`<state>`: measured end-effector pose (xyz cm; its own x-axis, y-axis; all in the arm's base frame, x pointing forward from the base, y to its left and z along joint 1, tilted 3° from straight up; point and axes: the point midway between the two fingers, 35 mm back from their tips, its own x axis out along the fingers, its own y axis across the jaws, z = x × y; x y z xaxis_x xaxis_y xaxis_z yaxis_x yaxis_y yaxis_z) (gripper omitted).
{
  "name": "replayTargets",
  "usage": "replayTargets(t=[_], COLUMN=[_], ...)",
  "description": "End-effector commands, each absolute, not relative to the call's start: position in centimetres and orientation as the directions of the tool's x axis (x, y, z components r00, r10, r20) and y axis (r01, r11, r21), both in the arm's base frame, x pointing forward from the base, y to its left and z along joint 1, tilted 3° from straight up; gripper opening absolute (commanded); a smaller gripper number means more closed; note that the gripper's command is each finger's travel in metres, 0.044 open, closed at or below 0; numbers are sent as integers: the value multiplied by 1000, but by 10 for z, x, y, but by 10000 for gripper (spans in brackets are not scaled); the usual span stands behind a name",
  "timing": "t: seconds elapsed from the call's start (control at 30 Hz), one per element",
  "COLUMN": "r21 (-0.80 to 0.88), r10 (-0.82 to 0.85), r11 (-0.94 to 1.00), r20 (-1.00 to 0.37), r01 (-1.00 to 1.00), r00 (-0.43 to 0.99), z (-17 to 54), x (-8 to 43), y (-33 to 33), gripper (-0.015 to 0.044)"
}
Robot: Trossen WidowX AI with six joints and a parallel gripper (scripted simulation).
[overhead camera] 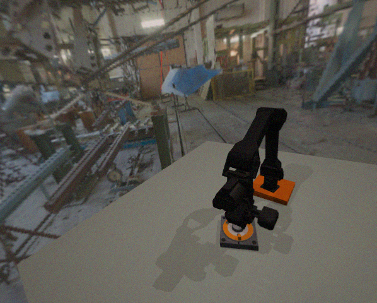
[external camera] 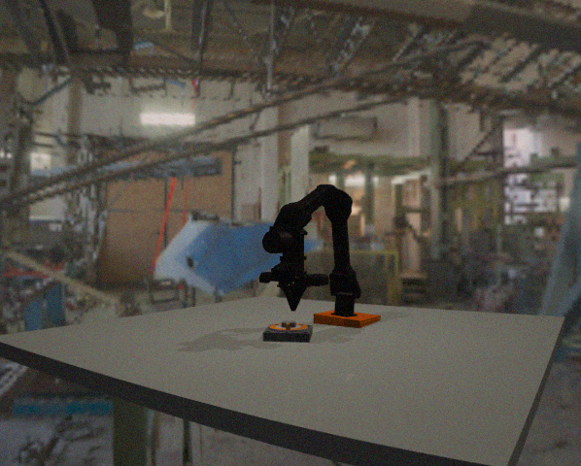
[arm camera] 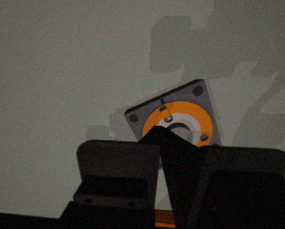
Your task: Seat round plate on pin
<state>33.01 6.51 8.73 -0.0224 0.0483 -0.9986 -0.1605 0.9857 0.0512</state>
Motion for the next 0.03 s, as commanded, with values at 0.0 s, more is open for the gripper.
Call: replayTargets(t=[0.0], r21=[51], r10=[48], r11=[986], r20=[-999], r01=[-160], r00=[-21], z=[87], x=[330], y=[65], gripper=[0])
